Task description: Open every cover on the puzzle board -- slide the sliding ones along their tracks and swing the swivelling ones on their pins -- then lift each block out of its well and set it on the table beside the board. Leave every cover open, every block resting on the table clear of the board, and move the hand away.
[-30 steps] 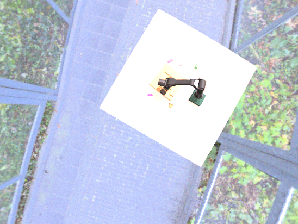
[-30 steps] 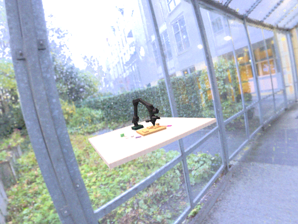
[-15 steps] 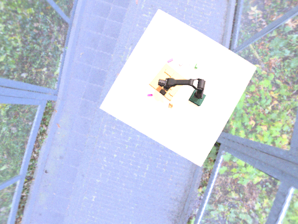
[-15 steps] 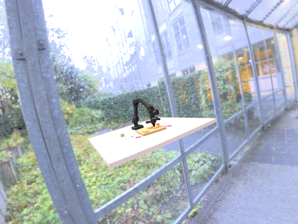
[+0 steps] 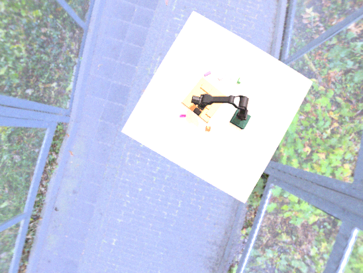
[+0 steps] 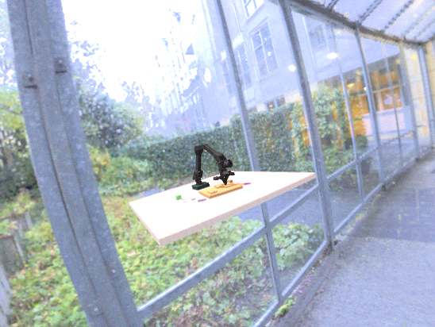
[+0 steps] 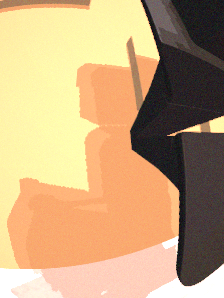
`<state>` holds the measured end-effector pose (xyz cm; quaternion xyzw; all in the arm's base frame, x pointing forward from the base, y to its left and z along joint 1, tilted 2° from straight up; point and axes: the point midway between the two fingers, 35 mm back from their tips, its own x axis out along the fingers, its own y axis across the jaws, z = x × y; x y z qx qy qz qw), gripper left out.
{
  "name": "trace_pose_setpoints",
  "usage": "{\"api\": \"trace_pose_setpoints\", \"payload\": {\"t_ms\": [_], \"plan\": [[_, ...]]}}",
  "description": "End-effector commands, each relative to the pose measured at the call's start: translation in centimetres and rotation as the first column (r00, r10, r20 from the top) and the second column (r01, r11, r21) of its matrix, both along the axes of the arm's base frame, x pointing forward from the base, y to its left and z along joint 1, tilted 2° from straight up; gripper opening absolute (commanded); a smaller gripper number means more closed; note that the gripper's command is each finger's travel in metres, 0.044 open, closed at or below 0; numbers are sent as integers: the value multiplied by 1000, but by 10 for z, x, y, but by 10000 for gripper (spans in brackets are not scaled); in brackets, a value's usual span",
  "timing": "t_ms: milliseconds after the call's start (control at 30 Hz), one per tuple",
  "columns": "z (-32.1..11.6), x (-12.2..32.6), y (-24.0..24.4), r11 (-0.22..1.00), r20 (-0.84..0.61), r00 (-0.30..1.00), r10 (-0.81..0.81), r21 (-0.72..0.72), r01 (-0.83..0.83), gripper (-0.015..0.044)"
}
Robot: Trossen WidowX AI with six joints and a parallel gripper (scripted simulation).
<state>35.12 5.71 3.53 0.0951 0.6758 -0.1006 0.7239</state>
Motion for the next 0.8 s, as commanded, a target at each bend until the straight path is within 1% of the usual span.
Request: {"api": "trace_pose_setpoints", "payload": {"t_ms": [0,767], "plan": [[-2,5,0,1000,-6,1000,3,4,-3,0],[1,28,-6,1000,-4,1000,3,3,-3,0]]}}
